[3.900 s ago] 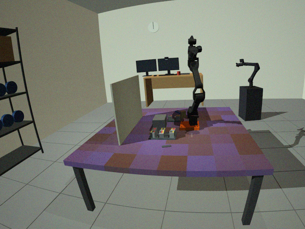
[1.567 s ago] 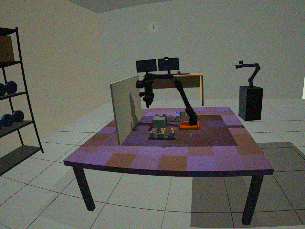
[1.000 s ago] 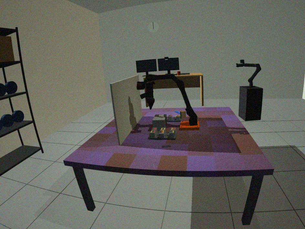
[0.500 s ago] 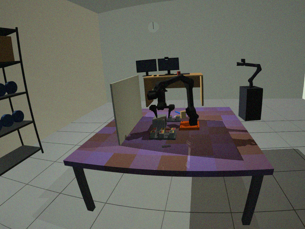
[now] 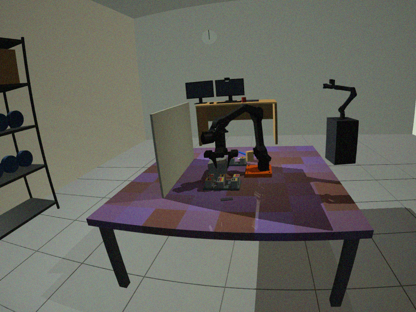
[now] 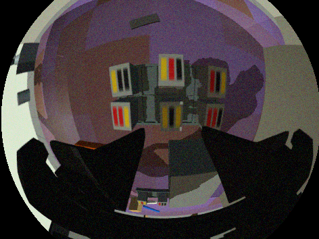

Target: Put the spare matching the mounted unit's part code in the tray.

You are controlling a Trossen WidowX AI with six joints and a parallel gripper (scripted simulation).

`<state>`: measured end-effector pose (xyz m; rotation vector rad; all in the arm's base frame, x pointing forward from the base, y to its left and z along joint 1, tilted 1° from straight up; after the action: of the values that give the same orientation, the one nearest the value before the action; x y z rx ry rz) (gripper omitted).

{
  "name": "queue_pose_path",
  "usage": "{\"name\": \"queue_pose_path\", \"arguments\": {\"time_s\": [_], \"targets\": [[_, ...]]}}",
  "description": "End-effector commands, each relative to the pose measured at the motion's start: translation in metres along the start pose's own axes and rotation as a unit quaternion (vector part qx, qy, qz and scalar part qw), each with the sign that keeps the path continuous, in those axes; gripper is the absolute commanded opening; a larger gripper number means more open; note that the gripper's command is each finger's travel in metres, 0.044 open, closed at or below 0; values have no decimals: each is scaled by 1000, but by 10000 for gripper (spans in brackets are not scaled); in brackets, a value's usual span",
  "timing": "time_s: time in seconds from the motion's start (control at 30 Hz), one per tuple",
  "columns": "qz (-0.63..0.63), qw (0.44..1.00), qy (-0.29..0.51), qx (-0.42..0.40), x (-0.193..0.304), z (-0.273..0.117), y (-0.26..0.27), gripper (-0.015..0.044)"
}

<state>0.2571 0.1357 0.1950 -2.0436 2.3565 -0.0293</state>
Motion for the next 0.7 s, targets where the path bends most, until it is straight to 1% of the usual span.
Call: {"name": "queue_pose_path", "arguments": {"time_s": [0.0, 0.67], "targets": [[0, 1000, -1, 1, -1, 2, 1, 300], [0, 1000, -1, 1, -2, 32, -2, 300]]}}
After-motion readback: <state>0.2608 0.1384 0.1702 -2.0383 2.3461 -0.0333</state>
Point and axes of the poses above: the point midway between the two fingers, 35 mm back from their tips, its own z axis out along the fingers, its own y axis across the jaws, x = y × z, the point moved 8 cm from there along -z, back along the fingers, and after that the axes turned 1 degree about z, right-handed, at the moved point
